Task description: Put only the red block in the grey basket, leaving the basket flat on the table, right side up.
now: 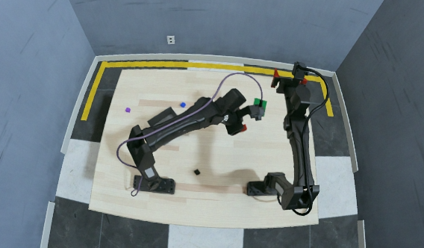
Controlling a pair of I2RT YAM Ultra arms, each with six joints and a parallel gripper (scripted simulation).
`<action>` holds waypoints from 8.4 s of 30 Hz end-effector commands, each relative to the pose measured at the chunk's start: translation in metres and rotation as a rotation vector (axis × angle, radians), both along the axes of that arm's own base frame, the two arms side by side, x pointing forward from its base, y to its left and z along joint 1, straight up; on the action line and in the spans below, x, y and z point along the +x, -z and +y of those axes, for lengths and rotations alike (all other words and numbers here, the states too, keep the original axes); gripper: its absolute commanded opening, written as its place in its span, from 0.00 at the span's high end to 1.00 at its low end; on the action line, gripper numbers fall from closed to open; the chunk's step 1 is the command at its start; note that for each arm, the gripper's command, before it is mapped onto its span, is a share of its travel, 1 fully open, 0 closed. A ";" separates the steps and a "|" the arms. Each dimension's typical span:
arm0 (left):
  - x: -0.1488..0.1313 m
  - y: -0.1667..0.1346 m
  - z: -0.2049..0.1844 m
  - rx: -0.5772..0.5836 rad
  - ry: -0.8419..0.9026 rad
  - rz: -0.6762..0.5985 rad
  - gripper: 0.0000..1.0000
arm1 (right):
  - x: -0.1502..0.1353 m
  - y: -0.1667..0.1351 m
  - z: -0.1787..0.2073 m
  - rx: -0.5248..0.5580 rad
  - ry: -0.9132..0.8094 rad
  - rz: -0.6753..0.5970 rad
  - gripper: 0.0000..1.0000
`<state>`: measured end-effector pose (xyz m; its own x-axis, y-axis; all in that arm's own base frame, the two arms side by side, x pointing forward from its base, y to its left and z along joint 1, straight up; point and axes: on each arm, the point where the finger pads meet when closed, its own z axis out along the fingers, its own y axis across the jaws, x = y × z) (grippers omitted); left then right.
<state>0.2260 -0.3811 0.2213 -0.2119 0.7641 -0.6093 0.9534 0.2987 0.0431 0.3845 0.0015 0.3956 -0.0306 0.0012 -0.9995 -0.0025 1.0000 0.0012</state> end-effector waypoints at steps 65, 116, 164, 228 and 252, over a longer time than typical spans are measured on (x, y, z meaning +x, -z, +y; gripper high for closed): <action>-0.160 0.127 0.217 0.011 -0.175 0.119 0.00 | -0.001 -0.006 0.000 -0.001 0.001 -0.015 0.00; -0.051 0.125 0.447 -0.087 -1.722 0.110 0.00 | -0.001 -0.006 0.000 -0.001 0.001 -0.015 0.00; -0.014 0.199 0.482 -0.190 -2.516 0.797 0.54 | -0.162 0.170 0.343 -0.148 -1.021 0.053 0.00; -0.006 0.245 0.484 -0.139 -2.561 0.871 0.75 | -0.272 0.228 0.378 -0.229 -1.312 0.108 0.00; -0.022 0.164 0.476 -0.082 -2.618 0.931 0.84 | -0.260 0.230 0.358 -0.272 -1.270 0.181 0.00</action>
